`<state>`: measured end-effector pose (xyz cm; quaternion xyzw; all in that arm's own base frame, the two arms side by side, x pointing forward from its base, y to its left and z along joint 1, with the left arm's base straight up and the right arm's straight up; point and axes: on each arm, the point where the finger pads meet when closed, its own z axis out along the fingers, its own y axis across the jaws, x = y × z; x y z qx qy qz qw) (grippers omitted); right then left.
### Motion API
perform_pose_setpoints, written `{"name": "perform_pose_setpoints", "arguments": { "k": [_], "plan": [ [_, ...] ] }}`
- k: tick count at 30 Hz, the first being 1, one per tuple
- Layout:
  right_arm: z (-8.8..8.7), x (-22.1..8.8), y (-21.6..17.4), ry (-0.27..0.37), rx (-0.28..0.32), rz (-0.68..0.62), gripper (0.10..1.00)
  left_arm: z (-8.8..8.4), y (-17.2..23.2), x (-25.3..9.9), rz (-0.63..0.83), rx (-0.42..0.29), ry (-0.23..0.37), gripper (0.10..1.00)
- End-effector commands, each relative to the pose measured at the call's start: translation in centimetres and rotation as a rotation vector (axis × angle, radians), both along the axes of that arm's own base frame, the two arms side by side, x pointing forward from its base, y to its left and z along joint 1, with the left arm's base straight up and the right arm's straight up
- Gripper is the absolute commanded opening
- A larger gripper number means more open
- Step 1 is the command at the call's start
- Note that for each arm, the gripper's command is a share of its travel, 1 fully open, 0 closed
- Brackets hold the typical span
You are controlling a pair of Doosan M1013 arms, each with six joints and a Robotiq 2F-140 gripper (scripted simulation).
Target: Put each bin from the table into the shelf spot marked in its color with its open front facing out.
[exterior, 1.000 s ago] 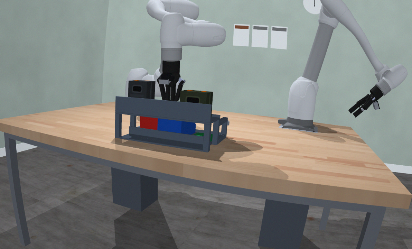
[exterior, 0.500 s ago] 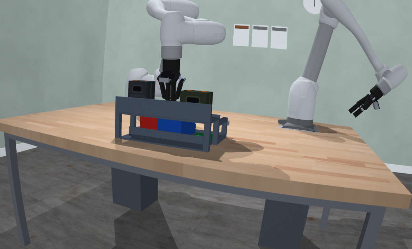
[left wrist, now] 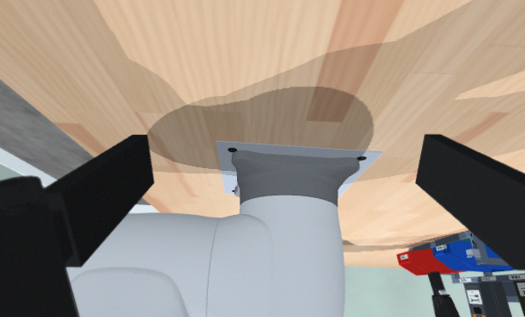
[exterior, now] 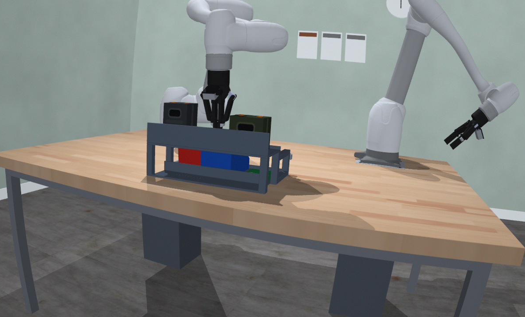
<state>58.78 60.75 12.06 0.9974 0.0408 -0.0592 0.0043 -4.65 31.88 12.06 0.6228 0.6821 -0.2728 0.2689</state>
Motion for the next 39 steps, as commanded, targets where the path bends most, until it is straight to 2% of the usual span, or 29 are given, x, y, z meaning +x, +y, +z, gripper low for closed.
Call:
{"name": "perform_pose_setpoints", "arguments": {
  "k": [1, 28, 39],
  "plan": [
    [0.6, 0.0, 0.0, -0.001, 0.001, 0.000, 0.154, 0.0, 0.0, 0.0, 0.000, 0.001, 0.000, 1.000],
    [5.1, 0.0, 0.0, -0.001, 0.001, 0.000, 0.154, 0.0, 0.0, 0.0, 0.000, 0.001, 0.000, 1.000],
    [6.3, 0.0, 0.0, -0.001, 0.001, 0.000, 0.154, 0.0, 0.0, 0.0, 0.000, 0.001, 0.000, 1.000]
  ]
}}
